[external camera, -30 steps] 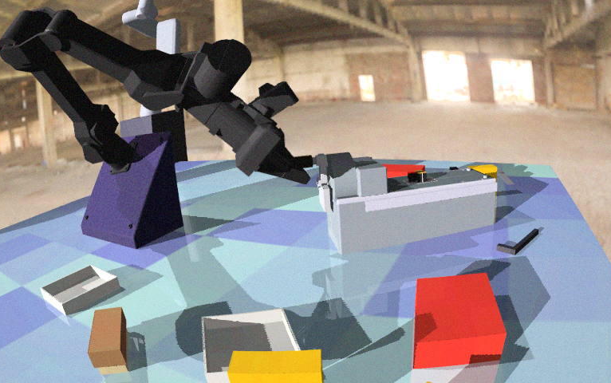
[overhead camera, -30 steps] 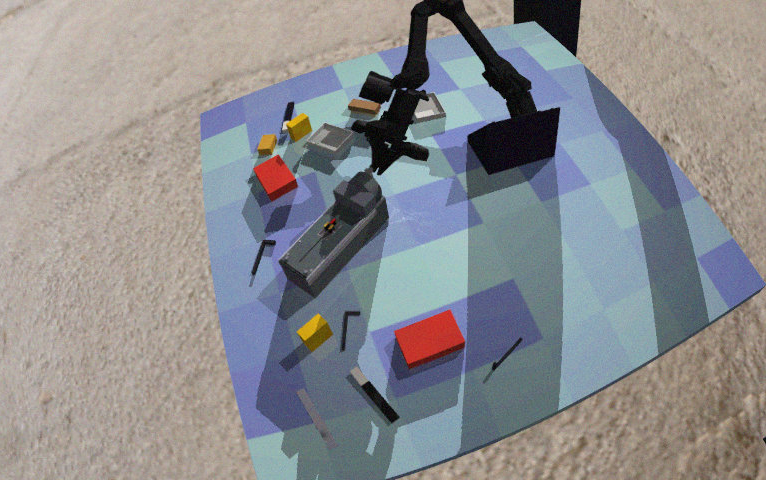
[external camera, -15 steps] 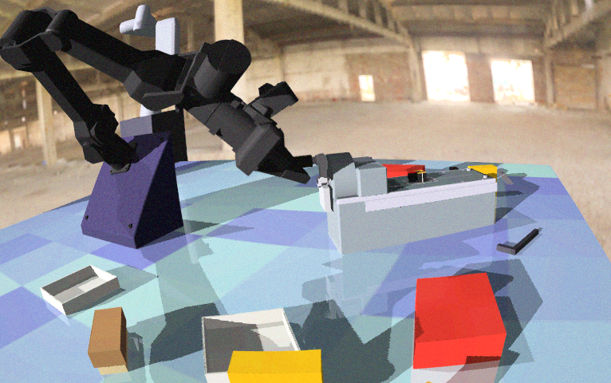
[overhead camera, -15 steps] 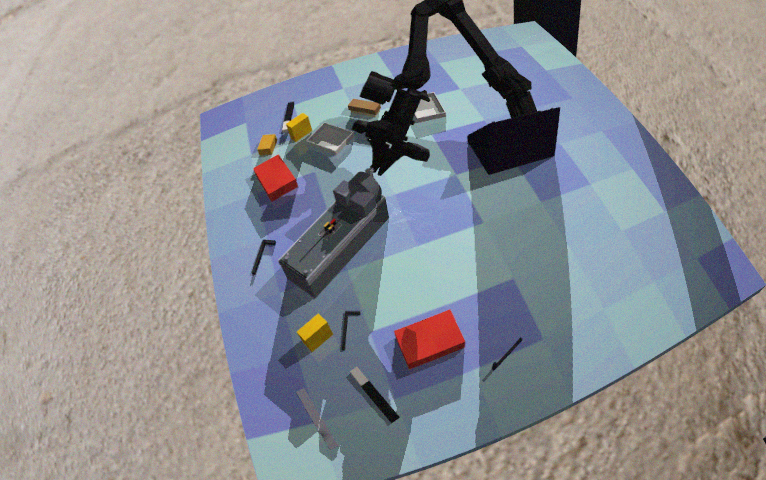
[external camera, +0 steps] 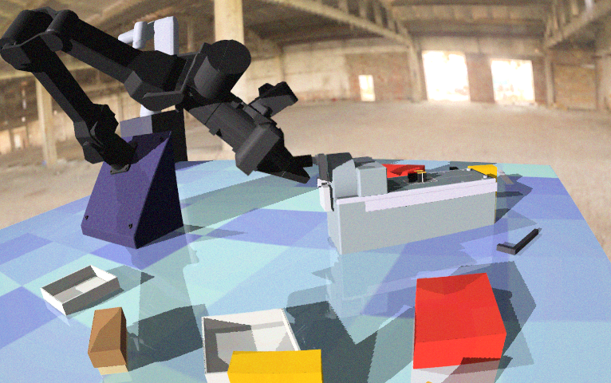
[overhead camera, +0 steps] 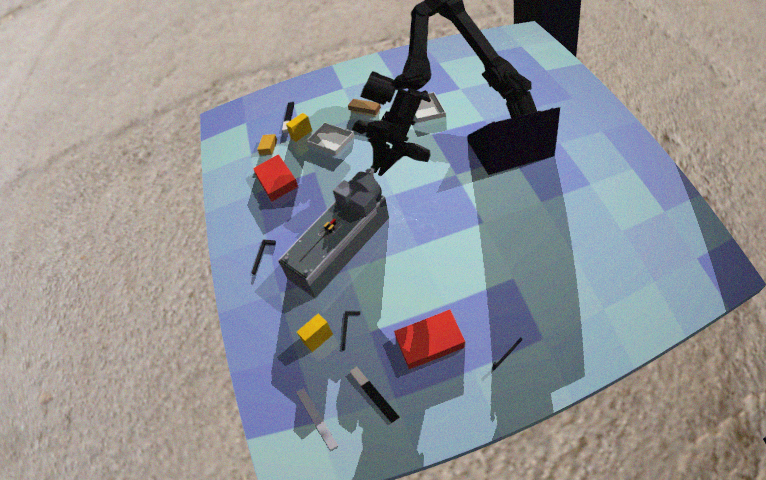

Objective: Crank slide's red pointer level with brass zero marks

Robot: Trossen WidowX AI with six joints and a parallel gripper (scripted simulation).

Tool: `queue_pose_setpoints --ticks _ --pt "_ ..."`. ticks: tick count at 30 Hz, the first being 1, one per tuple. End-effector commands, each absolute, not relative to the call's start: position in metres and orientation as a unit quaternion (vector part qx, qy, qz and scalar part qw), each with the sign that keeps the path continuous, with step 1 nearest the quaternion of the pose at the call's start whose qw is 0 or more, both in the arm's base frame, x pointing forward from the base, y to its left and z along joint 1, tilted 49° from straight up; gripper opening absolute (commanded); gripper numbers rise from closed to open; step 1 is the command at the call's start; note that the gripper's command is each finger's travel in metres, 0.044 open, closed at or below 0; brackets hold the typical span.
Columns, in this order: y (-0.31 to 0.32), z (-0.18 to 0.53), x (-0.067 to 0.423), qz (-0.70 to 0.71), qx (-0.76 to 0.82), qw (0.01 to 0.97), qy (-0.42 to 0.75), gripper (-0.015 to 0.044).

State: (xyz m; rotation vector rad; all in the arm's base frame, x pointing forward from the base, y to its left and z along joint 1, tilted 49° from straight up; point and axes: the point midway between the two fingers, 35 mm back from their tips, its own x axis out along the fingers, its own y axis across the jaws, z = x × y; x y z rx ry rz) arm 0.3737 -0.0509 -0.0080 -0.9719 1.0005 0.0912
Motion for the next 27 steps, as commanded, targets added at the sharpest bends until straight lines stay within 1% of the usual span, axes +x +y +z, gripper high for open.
queue_pose_setpoints --ticks 1,27 --pt "-0.0456 -0.014 0.369 0.054 -0.446 0.763 0.464 0.0" --pt "-0.045 -0.0163 0.3678 0.054 -0.446 0.763 0.464 0.0"
